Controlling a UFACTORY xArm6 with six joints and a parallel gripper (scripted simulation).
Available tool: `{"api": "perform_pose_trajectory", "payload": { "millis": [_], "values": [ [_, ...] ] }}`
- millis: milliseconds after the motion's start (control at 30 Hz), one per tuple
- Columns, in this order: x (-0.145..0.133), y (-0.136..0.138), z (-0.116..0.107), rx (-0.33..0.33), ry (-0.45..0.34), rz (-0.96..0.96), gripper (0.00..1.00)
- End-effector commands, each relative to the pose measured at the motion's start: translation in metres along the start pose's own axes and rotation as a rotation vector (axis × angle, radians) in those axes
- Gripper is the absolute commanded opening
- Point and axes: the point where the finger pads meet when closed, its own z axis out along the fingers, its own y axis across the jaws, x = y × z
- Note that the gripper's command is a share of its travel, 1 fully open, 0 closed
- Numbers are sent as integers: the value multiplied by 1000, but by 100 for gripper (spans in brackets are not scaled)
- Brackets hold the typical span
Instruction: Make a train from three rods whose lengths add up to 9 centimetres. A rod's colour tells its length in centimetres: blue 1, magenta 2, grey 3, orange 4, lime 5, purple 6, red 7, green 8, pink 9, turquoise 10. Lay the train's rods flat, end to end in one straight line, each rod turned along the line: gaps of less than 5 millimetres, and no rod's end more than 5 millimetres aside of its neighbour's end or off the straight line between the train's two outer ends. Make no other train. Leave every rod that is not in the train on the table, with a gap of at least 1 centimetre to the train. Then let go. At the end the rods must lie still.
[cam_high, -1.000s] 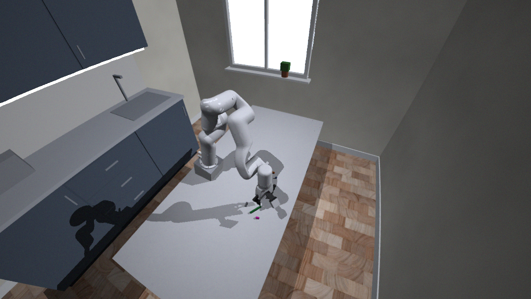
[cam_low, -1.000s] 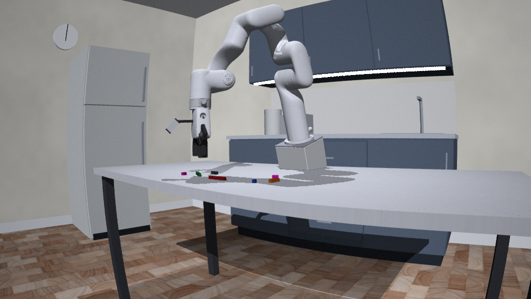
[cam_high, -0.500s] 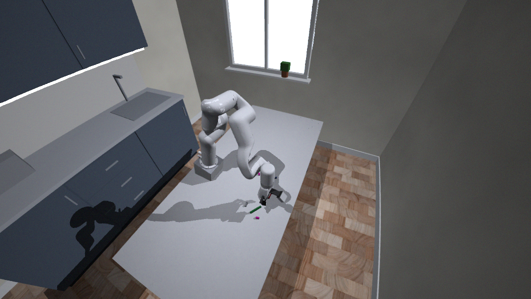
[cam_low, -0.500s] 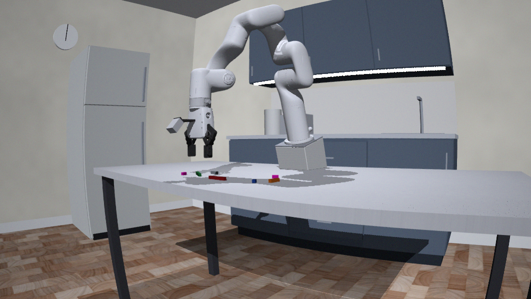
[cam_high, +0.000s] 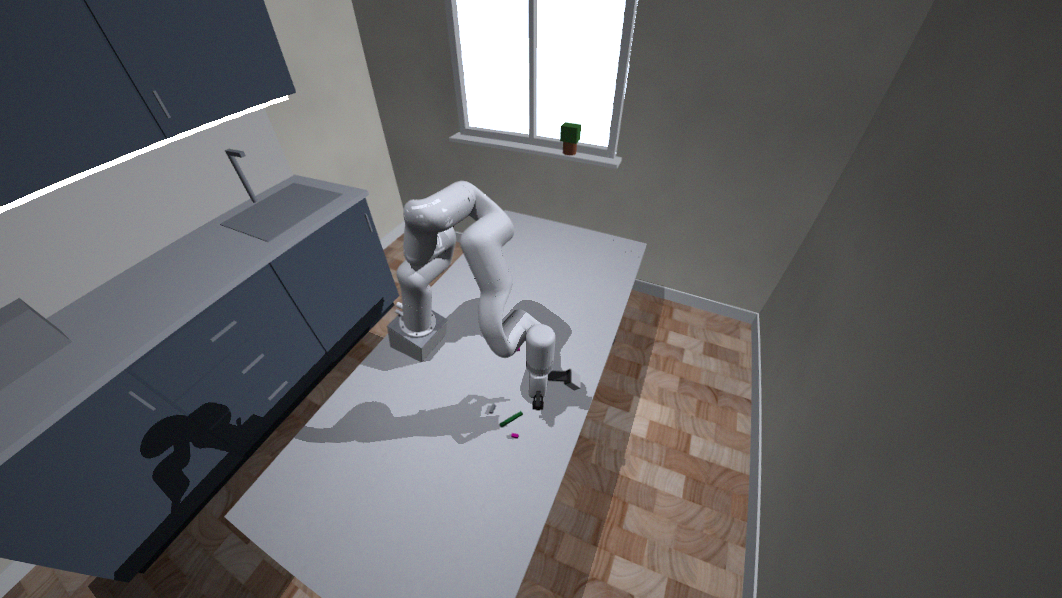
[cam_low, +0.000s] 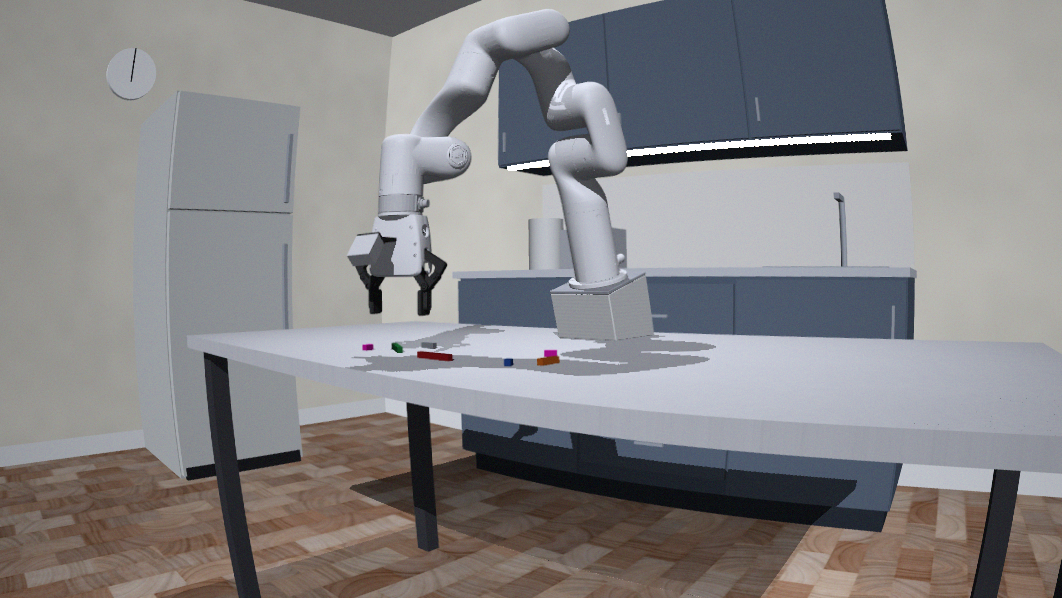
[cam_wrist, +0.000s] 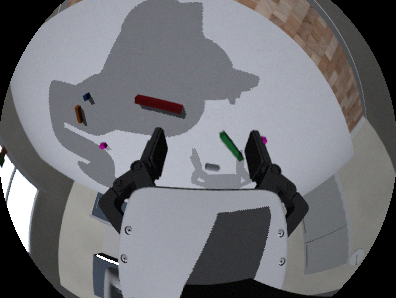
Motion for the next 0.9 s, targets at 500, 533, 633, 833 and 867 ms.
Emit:
{"api": "perform_pose_trajectory", "payload": {
  "millis": [500,533,633,833,867],
  "values": [
    [14,-7,-2,13,14,-411,100],
    [14,-7,-2,13,14,-412,100],
    [14,-7,-2,13,14,-412,100],
    [14,-7,-2,13,14,-412,100],
    [14,-7,-2,13,14,-412,100]
  ]
}}
